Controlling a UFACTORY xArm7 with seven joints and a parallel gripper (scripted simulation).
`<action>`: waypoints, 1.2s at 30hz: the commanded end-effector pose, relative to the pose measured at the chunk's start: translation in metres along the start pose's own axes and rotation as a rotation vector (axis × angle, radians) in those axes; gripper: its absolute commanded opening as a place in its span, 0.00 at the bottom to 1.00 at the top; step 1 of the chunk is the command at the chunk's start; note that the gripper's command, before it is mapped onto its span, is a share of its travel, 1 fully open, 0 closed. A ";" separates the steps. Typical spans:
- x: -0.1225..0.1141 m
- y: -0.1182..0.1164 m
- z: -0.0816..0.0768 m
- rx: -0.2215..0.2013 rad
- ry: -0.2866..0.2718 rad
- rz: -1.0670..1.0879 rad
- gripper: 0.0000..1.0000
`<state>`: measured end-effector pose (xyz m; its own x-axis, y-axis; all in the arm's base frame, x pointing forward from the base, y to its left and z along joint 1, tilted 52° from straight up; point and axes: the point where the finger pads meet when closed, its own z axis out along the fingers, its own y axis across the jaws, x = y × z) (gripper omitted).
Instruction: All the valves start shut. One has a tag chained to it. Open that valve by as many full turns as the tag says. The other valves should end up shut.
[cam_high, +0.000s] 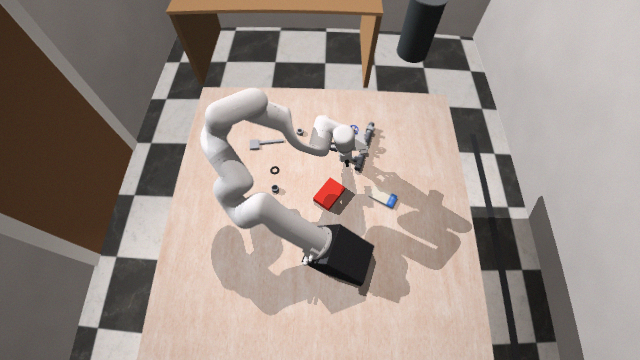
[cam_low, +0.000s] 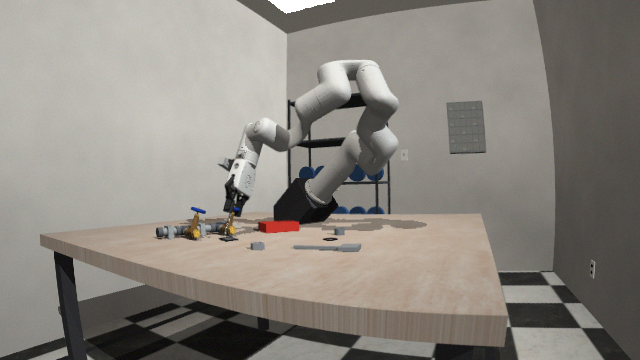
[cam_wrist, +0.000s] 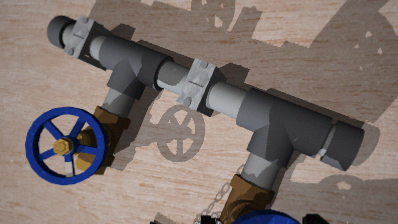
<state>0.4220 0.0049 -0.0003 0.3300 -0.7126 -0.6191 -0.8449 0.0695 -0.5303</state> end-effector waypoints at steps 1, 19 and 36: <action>0.001 -0.001 -0.001 0.002 0.004 -0.062 0.00; 0.001 -0.001 -0.001 0.001 0.005 -0.702 0.00; 0.001 -0.001 -0.001 -0.015 -0.002 -1.468 0.00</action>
<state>0.4219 0.0052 -0.0005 0.9186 -0.2784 0.2804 0.0286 -0.6609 -0.7499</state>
